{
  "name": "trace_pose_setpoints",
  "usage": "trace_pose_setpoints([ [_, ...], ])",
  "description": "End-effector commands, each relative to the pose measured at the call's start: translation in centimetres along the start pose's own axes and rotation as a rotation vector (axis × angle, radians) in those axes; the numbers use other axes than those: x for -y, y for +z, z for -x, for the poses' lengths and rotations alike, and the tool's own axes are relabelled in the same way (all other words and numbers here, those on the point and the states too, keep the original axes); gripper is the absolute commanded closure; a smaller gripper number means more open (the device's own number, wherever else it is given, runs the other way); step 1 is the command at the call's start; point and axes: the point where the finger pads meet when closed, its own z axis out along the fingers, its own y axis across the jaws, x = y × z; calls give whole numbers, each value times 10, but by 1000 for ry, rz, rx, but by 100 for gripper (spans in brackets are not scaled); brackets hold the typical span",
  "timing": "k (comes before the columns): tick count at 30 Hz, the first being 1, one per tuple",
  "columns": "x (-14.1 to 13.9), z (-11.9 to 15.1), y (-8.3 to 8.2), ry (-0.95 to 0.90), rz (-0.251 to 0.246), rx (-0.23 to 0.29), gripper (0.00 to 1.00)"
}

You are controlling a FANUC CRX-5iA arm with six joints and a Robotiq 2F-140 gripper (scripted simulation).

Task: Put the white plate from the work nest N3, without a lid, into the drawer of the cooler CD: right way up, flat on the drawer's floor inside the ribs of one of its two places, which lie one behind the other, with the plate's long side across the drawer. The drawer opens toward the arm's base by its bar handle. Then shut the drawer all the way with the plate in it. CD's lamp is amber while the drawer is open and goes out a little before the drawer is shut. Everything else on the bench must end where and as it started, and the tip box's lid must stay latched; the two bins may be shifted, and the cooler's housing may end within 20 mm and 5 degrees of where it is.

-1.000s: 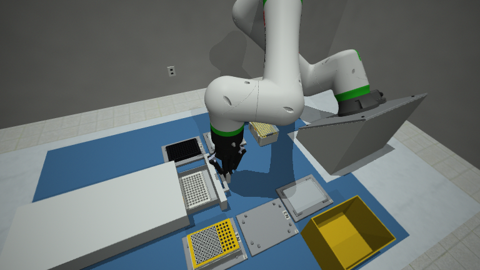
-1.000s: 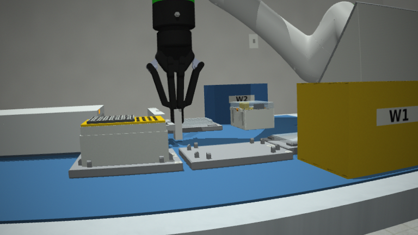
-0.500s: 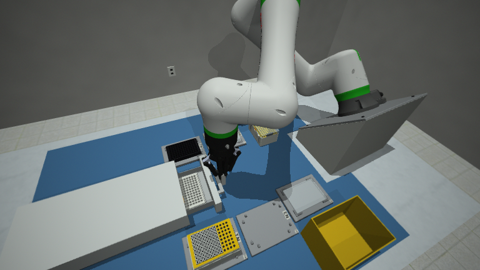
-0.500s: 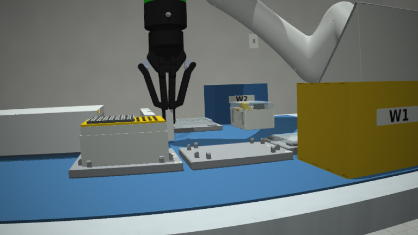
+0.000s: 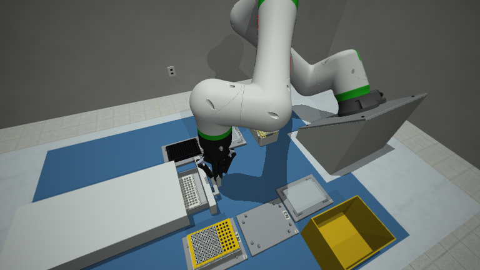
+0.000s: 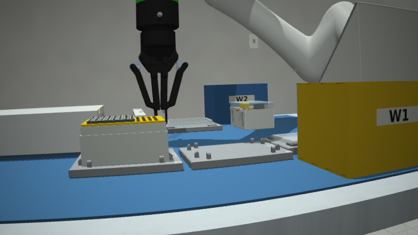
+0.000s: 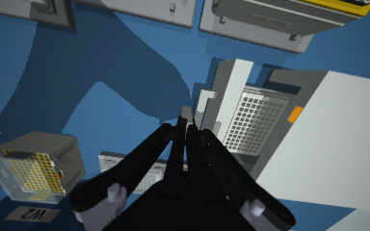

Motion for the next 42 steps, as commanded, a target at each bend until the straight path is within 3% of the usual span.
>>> trace_pose_setpoints([
  [1, -3, 0, 0, 0, 0, 0, 100],
  [42, -50, 0, 0, 0, 0, 0, 100],
])
